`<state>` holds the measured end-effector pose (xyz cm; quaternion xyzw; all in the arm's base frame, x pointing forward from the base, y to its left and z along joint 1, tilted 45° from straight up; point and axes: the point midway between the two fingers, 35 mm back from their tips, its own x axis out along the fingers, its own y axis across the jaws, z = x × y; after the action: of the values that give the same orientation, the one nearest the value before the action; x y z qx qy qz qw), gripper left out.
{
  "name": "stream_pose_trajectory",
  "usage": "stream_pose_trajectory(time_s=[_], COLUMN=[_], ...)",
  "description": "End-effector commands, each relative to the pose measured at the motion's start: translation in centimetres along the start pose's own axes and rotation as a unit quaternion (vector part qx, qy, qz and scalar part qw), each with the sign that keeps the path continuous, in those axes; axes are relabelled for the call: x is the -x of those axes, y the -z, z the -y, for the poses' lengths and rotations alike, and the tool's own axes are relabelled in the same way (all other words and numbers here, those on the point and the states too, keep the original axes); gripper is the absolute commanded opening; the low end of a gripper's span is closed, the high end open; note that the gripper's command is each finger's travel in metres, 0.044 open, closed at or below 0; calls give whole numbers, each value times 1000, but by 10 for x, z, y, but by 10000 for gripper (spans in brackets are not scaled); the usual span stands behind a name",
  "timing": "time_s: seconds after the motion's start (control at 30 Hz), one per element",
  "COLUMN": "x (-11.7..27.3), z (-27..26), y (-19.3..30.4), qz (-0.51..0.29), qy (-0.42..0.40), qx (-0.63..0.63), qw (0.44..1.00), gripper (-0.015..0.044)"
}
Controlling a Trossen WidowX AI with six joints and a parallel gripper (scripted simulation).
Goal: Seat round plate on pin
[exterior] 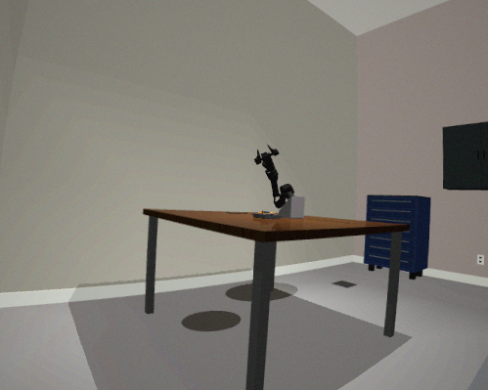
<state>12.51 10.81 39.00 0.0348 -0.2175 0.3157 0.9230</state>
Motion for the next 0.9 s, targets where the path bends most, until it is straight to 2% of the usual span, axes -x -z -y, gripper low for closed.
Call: stream_pose_trajectory(time_s=[0.0, 0.23, 0.3, 0.47, 0.6, 0.77, 0.87], x=[-1, -45, -48, -60, -60, -47, -40], z=[0, 20, 23, 47, 62, 96, 105], y=[2, 77, 85, 145, 175, 234, 250], qz=[-5, -194, -213, -340, -401, -513, -544], qy=[2, 80, 89, 160, 198, 277, 299], qx=[0, 5, 5, 7, 10, 18, 21], qw=[1000, 978, 973, 927, 894, 812, 784], gripper=[374, 190, 137, 6, 0, 0, 0])
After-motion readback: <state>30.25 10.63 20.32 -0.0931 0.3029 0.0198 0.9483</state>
